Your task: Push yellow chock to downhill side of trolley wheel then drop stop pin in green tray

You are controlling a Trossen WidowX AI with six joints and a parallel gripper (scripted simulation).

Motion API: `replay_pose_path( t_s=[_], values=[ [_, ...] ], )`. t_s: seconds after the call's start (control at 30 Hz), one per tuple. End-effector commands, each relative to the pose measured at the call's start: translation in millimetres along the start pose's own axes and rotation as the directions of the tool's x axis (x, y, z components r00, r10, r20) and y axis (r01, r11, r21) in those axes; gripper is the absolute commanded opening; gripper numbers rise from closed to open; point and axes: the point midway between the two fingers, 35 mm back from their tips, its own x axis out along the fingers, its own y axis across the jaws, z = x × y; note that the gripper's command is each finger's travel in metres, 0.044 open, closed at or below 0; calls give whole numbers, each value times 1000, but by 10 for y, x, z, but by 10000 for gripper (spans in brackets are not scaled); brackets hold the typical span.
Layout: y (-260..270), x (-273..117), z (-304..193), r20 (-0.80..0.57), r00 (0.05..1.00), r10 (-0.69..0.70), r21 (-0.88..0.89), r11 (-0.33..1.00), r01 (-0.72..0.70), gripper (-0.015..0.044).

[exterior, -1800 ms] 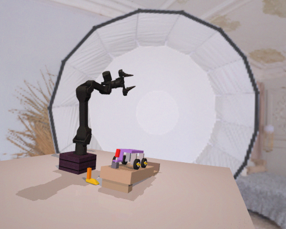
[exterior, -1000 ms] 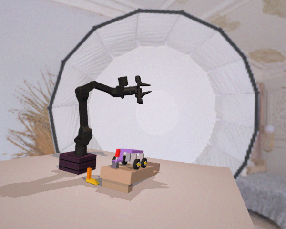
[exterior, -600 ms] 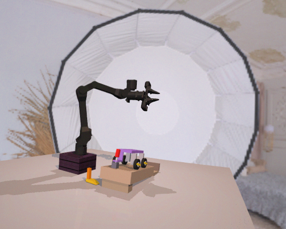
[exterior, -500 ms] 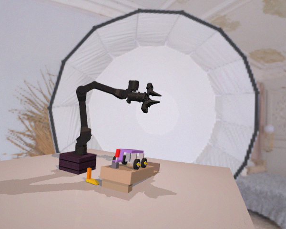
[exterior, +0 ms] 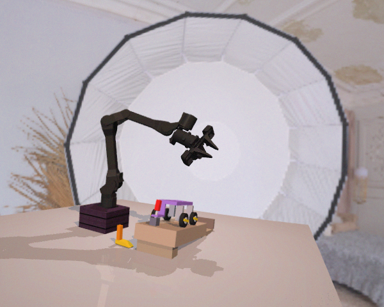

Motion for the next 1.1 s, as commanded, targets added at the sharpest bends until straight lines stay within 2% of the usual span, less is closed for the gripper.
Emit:
replay_pose_path(
  t_s=[0.0, 0.23, 0.5, 0.8, 1.07],
  values=[
    [420, 150, -137, 9, 992, 125, -45, 991, -124, 190],
    [1084, 270, -432, 22, 946, 324, -72, 944, -321, 190],
    [1843, 208, -717, 66, 843, 533, -62, 846, -530, 190],
    [2611, -94, -916, 168, 682, 712, 1, 692, -722, 190],
    [3161, -505, -940, 310, 519, 797, 60, 528, -847, 190]
  ],
)
